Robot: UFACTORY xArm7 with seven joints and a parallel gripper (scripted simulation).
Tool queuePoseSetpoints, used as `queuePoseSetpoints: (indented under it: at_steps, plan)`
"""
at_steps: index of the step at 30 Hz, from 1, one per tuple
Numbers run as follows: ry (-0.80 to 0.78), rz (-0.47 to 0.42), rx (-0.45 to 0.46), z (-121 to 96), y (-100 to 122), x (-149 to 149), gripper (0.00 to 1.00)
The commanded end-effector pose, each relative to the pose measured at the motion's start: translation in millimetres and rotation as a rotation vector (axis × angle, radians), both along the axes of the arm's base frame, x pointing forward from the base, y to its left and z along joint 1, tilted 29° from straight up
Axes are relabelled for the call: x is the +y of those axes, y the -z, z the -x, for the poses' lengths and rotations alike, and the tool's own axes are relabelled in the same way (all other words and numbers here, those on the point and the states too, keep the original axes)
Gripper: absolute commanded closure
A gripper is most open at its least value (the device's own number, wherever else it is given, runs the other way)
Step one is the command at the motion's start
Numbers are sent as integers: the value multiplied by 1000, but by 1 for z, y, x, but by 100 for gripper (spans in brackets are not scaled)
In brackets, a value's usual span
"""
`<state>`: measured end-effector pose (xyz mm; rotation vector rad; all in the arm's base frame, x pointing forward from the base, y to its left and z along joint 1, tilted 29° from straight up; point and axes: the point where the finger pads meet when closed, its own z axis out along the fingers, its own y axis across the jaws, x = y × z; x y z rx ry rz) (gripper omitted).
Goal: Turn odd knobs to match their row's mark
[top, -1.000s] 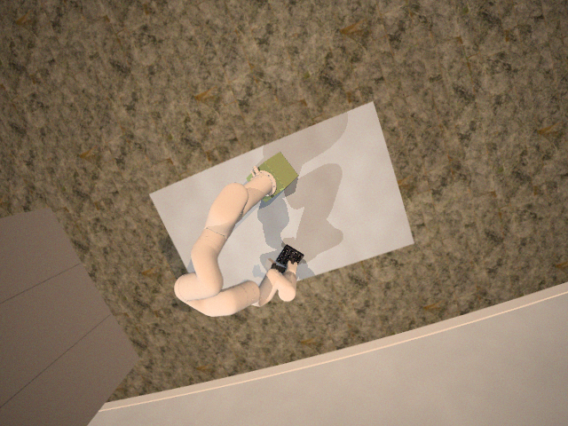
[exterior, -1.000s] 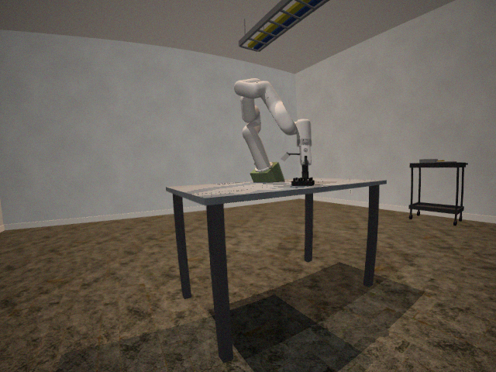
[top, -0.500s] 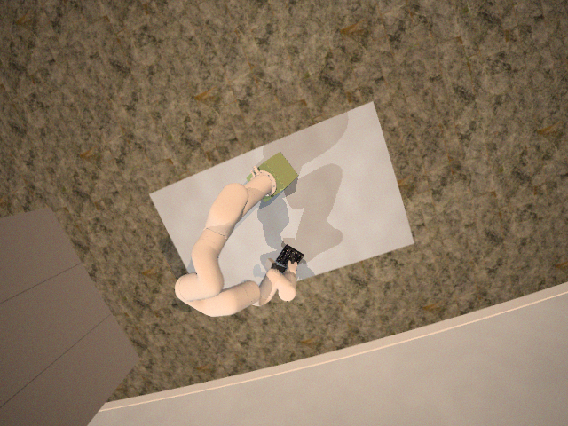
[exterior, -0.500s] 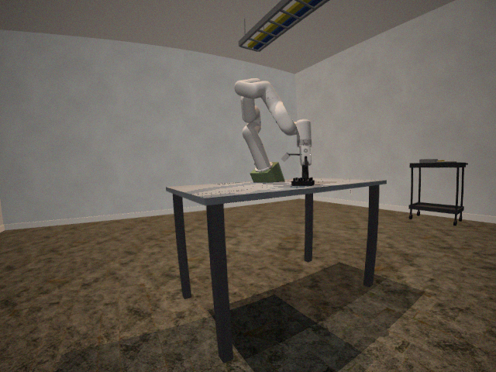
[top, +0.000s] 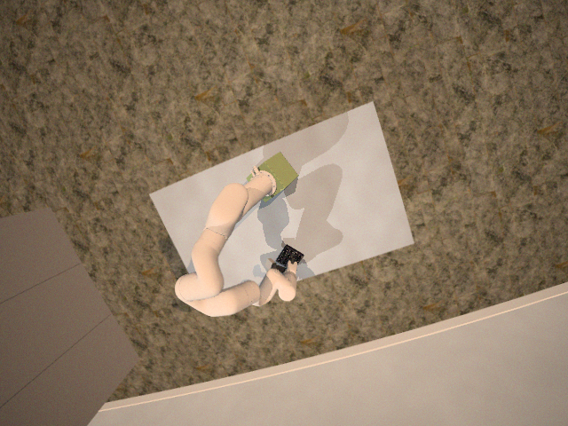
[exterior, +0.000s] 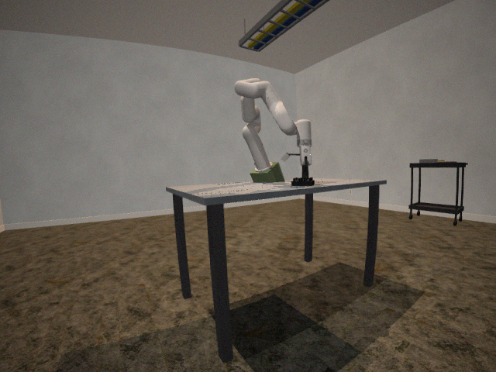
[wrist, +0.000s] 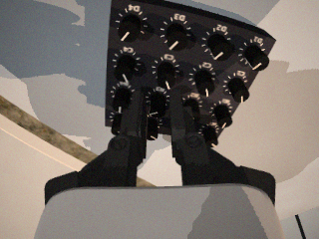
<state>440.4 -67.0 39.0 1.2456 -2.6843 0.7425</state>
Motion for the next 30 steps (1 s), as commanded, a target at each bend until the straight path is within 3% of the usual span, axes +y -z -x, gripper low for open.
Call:
queuePoseSetpoints:
  at_steps: [1, 10, 11, 30]
  plan:
    - [-2, -1, -3, -1, -1, 1, 81]
    - [-2, -1, -3, -1, -1, 1, 81]
    - [-2, -1, -3, -1, -1, 1, 92]
    - [-2, -1, -3, -1, -1, 1, 92]
